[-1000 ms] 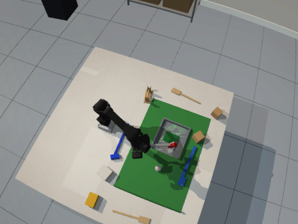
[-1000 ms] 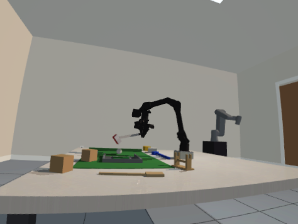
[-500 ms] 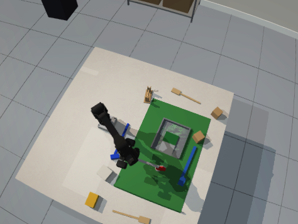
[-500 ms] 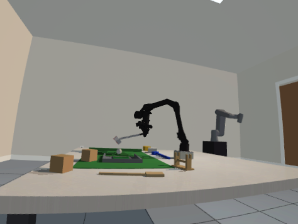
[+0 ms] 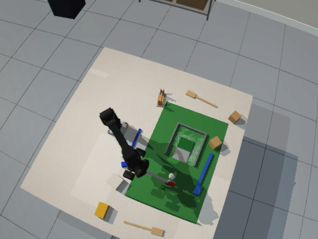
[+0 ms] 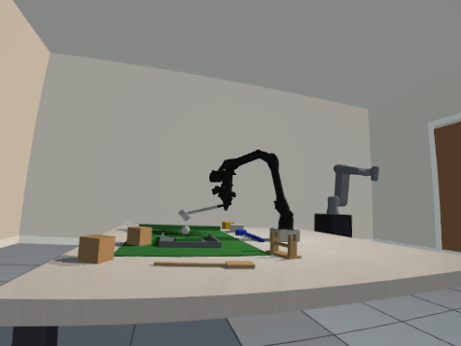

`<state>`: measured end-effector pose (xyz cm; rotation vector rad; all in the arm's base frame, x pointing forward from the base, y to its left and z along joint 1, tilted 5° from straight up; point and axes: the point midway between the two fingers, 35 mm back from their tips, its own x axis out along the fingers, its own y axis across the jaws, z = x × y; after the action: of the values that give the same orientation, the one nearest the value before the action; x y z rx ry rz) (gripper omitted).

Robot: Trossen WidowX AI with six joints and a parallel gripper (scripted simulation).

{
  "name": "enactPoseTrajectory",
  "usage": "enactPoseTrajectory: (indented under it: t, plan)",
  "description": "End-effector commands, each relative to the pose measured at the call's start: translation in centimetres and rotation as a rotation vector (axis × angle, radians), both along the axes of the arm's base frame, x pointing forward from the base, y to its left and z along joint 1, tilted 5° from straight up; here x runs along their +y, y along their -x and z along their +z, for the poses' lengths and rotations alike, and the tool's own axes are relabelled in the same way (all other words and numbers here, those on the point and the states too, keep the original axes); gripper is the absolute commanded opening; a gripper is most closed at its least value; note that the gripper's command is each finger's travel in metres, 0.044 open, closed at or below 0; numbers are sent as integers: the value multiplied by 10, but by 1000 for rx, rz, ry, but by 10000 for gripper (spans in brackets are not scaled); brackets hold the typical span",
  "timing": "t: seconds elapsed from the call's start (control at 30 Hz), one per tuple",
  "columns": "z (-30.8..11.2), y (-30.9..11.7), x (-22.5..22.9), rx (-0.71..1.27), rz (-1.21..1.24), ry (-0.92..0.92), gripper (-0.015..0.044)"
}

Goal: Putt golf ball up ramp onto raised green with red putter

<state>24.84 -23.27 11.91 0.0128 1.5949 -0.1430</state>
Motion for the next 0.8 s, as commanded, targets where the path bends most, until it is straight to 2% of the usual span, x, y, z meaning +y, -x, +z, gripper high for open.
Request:
enactPoseTrajectory:
  t: [0.0,0.77]
  plan:
    - [-19,3,-1,7,-6,-2,0]
    - [-51,4,-4,7,-6,-2,0]
